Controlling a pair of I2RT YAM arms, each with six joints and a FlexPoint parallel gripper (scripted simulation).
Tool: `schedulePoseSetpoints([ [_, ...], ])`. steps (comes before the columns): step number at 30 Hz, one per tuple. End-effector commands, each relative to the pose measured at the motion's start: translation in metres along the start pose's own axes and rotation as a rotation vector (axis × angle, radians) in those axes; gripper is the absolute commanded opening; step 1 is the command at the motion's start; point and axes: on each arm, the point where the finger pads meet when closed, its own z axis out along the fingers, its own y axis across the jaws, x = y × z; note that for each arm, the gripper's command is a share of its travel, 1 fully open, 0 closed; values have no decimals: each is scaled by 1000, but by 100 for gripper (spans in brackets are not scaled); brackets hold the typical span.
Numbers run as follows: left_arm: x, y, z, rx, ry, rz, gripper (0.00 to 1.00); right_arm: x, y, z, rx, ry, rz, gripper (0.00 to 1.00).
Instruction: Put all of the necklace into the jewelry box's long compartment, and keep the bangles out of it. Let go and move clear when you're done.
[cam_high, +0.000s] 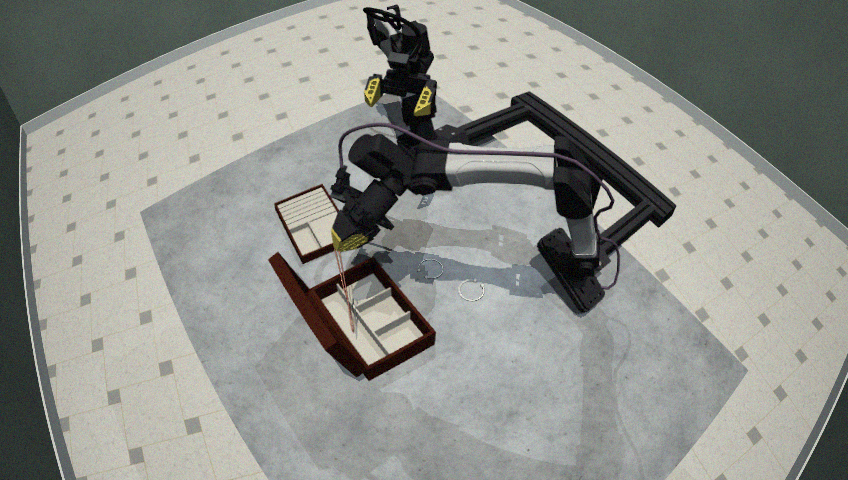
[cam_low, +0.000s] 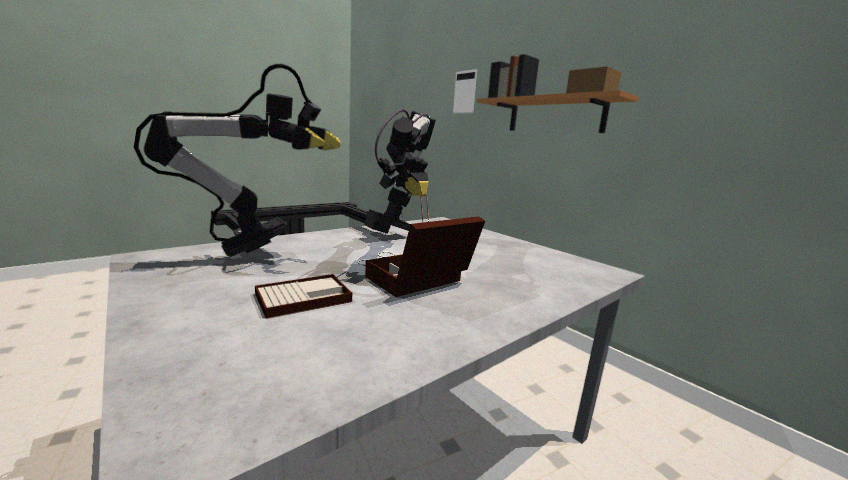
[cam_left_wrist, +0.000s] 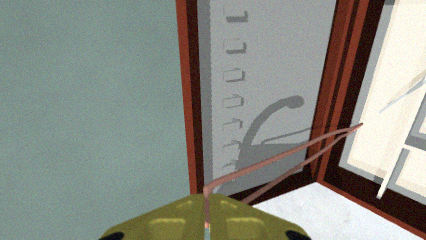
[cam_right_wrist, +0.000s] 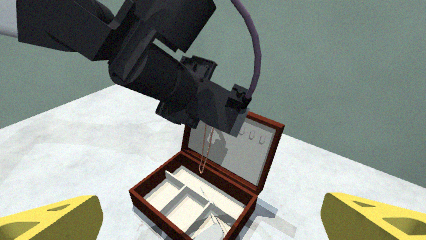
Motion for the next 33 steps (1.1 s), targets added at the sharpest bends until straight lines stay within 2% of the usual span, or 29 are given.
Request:
schedulePoseSetpoints([
  [1, 0, 8, 6, -55, -22, -39, 0, -15, 1, -3, -4, -35, 12, 100],
  [4, 0, 4, 9, -53, -22, -38, 0, -15, 1, -3, -4, -35, 12, 100],
  [12, -2, -34, 34, 8, -1, 16, 0, -15, 1, -3, -4, -35, 12, 100],
  [22, -2, -16, 29, -21, -3, -20, 0, -15, 1, -3, -4, -35, 12, 100],
  [26, -4, -21, 34, 1, 2, 8, 0, -15, 1, -3, -4, -35, 12, 100],
  [33, 14, -29, 38, -13, -2, -10, 0, -15, 1, -3, -4, -35, 12, 100],
])
